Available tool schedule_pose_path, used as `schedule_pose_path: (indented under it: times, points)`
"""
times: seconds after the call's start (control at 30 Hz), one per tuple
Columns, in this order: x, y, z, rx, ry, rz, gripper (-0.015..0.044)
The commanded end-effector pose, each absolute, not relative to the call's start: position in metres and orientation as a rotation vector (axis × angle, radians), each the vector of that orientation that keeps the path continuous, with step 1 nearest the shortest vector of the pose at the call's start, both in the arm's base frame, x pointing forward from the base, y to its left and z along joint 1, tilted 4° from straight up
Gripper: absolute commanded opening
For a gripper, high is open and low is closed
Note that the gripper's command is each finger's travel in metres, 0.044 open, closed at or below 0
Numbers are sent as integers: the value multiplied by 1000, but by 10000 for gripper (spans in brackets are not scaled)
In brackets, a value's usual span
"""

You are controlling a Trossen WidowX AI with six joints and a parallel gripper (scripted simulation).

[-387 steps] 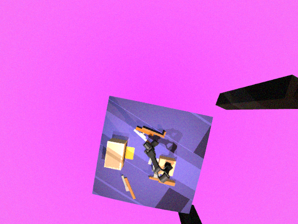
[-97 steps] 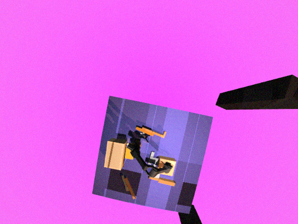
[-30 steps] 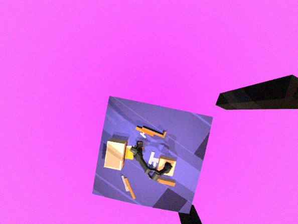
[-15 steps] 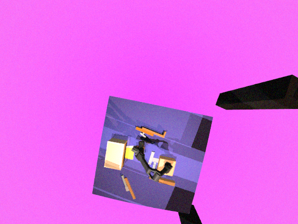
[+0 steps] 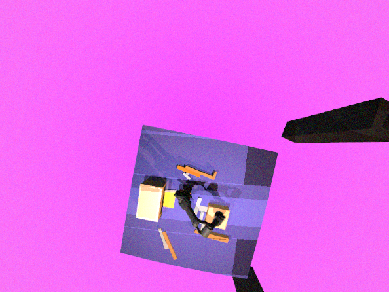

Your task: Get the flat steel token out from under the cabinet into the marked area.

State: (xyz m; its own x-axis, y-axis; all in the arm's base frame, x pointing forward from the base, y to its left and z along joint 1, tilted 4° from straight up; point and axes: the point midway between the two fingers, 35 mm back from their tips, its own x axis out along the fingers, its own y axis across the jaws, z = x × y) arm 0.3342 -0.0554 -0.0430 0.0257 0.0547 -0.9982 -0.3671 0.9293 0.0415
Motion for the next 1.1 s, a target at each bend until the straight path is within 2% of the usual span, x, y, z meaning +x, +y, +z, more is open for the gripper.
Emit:
schedule_pose_path:
  times: [0.0,1.07]
  points:
    - [327,-58,-44,-253,1519,334,0]
    - [288,-76,-47,-254,1522,334,0]
